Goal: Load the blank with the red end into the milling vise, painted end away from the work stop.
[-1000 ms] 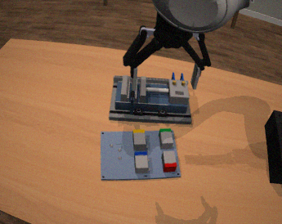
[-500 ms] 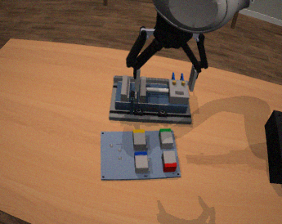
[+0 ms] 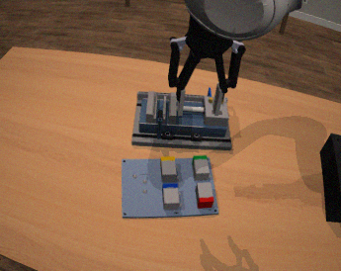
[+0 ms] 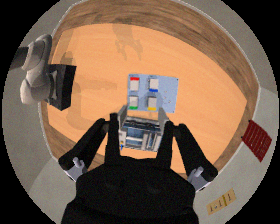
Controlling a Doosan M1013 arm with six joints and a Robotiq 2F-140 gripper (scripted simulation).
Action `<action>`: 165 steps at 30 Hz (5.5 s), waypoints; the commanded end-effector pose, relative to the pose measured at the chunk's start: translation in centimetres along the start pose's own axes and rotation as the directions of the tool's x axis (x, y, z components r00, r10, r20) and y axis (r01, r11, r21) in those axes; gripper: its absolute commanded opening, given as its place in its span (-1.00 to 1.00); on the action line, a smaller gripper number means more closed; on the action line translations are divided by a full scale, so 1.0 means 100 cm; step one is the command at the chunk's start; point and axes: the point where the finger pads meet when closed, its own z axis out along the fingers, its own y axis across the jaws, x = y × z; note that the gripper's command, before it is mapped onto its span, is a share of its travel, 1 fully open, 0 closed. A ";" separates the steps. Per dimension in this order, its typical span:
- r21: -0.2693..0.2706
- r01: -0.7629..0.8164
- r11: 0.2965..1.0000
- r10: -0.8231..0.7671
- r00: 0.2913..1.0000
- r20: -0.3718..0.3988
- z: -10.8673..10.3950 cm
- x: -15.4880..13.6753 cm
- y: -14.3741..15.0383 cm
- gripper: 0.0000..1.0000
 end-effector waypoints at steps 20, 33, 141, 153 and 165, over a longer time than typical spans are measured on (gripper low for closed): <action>0.000 0.000 1.000 0.000 1.000 0.000 0.000 0.000 0.000 -0.11; 0.000 0.000 1.000 0.000 1.000 0.000 0.000 0.000 0.000 -0.11; 0.000 -0.002 1.000 0.002 1.000 0.000 0.194 0.048 -0.050 -0.11; 0.000 -0.002 1.000 0.002 1.000 0.000 0.191 0.047 -0.049 -0.11; 0.000 -0.002 1.000 0.002 1.000 0.000 0.189 0.047 -0.049 -0.11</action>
